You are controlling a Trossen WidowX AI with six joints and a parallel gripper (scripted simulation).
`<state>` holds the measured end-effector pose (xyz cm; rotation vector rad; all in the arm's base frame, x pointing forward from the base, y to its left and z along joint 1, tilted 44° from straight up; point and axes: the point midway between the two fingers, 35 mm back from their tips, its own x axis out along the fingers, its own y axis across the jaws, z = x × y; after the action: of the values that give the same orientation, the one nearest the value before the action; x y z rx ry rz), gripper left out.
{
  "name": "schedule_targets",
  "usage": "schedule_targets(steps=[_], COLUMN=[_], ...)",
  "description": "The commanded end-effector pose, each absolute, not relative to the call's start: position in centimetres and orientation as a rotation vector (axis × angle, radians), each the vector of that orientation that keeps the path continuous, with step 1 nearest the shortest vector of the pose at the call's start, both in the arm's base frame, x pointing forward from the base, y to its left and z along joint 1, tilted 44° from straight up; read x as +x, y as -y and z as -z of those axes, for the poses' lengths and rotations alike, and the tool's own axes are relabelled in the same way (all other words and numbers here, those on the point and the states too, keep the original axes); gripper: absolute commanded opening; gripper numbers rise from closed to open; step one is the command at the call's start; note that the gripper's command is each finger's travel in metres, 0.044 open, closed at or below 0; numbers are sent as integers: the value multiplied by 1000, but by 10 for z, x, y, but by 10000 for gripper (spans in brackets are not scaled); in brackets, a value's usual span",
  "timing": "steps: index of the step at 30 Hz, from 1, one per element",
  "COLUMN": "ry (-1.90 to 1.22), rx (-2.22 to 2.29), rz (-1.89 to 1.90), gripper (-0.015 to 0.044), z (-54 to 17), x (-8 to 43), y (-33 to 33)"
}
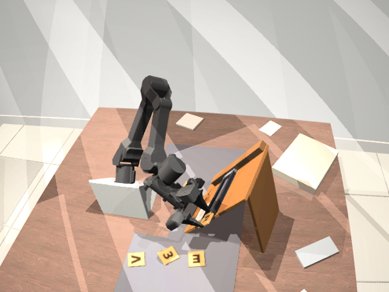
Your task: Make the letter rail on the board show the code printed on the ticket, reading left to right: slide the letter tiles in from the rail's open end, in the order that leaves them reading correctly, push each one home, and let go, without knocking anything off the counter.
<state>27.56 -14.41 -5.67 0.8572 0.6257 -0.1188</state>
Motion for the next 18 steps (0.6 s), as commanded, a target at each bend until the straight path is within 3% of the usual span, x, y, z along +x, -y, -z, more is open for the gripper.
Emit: schedule_targets(steps=[1,18], ry=[-623,-623], rx=[854,855], rz=[120,120], gripper=[0,0], z=[54,49], x=[277,280], y=[143,137])
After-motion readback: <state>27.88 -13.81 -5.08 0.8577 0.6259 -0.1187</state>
